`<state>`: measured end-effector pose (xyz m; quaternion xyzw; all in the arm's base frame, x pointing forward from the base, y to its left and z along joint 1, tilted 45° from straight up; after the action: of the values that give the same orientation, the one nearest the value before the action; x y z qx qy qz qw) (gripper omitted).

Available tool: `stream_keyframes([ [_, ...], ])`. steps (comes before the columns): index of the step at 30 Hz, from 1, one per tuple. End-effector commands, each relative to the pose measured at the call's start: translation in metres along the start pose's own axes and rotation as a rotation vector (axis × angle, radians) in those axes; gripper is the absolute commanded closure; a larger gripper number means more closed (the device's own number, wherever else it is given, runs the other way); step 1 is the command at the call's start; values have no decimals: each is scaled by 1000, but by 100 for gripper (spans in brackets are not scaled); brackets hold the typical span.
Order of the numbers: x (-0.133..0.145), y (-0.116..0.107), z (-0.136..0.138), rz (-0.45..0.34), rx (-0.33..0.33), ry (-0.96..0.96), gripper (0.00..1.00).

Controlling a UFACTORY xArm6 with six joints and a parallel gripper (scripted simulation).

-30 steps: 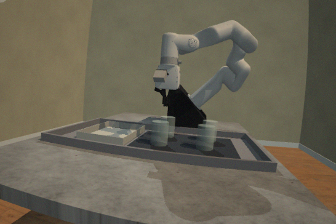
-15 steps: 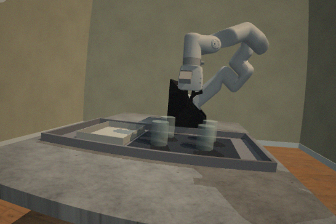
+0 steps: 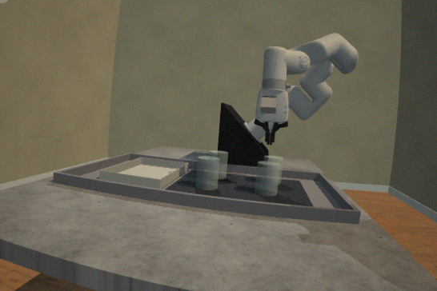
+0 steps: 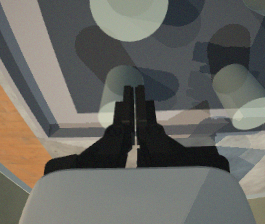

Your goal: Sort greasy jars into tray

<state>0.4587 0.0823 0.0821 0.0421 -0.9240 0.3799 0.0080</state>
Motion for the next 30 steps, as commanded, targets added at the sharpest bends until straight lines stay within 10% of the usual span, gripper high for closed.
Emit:
stream_keyframes([
  [1, -1, 18, -2, 3, 1, 0, 100],
  [13, -1, 65, -2, 3, 1, 0, 100],
  [30, -2, 65, -2, 3, 1, 0, 100],
])
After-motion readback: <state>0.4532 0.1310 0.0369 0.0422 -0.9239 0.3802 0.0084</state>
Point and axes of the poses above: the point where the finger pads meet when closed, its own y axis out along the fingers, its own z axis across the jaws, x = y × z, the point moved 2 cm from there along -y, back along the fingers, and after that the axes turned 4 degrees about y, right-handed, at the moved point
